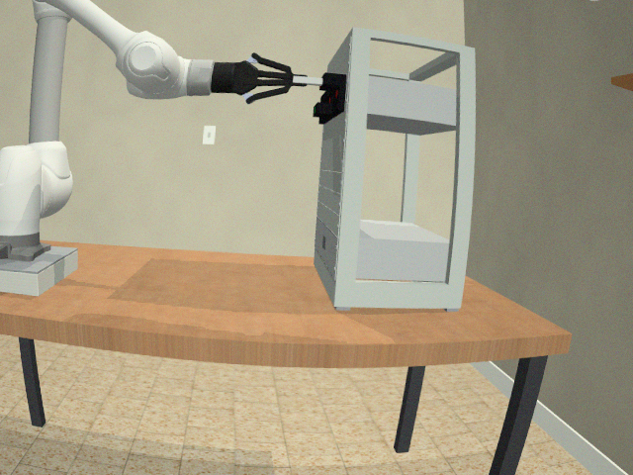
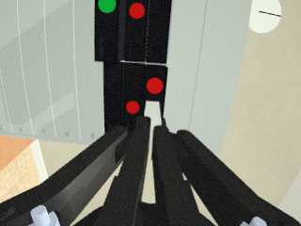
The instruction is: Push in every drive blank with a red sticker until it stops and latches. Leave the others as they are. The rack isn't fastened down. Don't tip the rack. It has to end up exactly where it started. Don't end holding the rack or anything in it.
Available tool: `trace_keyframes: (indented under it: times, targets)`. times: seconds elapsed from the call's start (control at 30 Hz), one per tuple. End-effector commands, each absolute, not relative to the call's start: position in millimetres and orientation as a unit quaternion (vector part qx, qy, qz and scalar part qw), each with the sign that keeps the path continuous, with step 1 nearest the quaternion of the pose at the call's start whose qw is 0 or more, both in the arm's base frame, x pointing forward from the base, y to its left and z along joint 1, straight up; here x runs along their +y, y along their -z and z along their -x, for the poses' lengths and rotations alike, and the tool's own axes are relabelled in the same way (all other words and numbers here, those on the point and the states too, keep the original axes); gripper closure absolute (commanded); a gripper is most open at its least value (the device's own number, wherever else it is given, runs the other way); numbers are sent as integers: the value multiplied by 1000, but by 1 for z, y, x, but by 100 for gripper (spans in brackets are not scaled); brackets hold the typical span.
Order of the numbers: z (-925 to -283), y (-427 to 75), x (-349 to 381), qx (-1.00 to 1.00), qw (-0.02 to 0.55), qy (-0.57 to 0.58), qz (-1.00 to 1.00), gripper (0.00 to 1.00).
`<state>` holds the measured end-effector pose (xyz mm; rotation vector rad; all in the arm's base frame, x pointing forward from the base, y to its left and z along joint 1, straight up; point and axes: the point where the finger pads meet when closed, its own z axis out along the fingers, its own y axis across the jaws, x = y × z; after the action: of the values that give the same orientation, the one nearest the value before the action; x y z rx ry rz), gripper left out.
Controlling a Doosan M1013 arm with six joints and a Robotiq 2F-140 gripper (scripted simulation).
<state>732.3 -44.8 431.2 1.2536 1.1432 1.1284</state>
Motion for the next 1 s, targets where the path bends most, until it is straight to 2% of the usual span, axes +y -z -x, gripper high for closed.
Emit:
trace_keyframes:
  times: [0.0,0.97]
  targets:
    - [-737,-432,-46,476,525,-472,-524,100]
    - [-756,-434,-47,476,525,-472,-524,100]
